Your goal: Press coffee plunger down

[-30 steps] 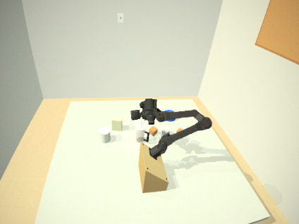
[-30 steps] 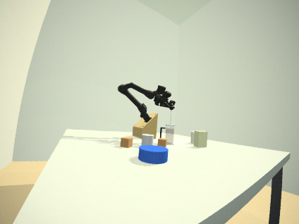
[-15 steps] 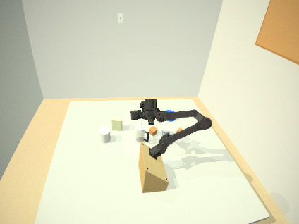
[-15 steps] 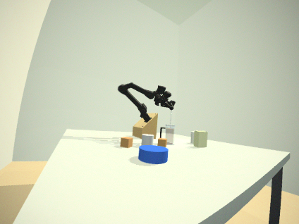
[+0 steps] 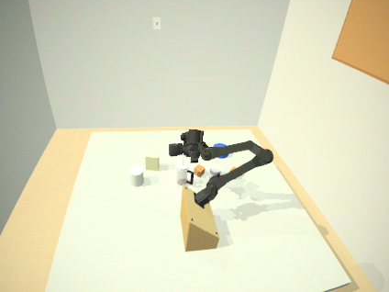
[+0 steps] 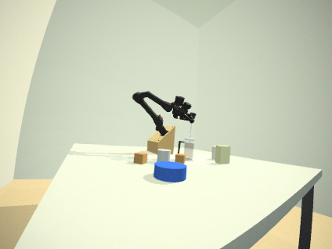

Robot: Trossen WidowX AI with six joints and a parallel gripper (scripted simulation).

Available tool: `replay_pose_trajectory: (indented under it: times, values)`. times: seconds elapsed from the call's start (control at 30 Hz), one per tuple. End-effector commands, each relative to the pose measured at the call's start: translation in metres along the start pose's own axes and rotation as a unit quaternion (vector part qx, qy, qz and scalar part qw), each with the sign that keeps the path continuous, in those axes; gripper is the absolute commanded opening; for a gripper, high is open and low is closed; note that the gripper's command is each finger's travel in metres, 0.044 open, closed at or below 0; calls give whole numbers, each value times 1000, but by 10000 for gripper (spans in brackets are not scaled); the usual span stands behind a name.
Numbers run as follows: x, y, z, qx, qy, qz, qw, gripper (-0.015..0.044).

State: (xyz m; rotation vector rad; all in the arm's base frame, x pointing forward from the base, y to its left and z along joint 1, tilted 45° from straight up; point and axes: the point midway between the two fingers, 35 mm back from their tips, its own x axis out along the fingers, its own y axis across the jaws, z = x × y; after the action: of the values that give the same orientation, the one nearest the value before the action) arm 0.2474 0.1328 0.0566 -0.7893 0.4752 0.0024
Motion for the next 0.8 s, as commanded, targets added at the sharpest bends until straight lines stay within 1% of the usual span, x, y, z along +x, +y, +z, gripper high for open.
replay_pose_trajectory:
  times: [0.0,0.77]
  values:
    - [8,5,-15,-8,12,7,1000,124]
    - [33,11,-44,-8,13,9,1000,124]
